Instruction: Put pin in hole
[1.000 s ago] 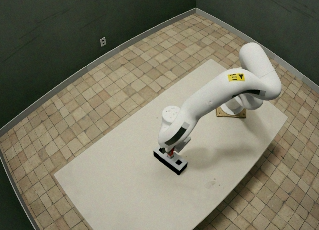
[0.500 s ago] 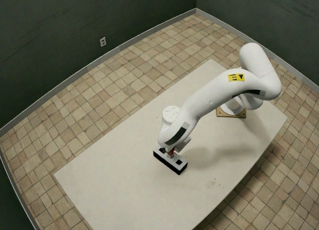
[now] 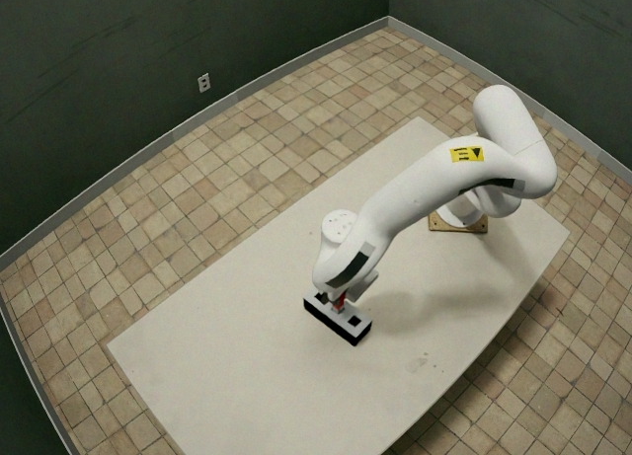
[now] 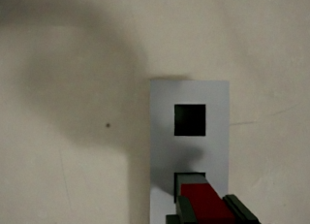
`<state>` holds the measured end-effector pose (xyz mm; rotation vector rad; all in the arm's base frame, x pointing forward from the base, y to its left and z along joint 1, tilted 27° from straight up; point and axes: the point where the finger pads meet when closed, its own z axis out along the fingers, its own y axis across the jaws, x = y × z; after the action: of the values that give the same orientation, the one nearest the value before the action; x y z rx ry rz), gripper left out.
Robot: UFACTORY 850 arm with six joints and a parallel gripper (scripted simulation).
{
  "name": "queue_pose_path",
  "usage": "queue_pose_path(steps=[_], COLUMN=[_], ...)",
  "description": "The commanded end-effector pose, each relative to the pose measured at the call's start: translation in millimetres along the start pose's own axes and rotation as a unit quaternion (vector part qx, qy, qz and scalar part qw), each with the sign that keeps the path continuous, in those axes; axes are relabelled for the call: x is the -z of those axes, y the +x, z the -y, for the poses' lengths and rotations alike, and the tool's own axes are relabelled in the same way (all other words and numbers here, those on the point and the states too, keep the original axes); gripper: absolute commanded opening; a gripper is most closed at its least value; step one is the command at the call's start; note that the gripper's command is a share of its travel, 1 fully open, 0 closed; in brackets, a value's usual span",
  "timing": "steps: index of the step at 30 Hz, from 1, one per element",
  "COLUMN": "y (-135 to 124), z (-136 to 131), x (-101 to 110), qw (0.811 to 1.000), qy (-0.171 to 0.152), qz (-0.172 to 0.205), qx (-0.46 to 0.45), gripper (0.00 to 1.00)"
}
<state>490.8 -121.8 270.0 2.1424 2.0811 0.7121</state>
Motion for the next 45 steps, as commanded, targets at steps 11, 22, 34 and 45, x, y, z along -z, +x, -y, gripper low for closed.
queue_pose_path(steps=[11,22,34,45], y=[-0.2,-0.2,-0.4,-0.4], z=[-0.8,-0.5,-0.1,-0.1], x=[-1.0,-0.9,-4.9,-4.9], qw=[1.0,1.0,1.0,1.0], qy=[-0.001,-0.001,-0.001,-0.001], qz=[0.0,0.0,0.0,0.0], qx=[0.0,-0.001,0.0,0.0], gripper=[0.0,0.0,0.0,0.0])
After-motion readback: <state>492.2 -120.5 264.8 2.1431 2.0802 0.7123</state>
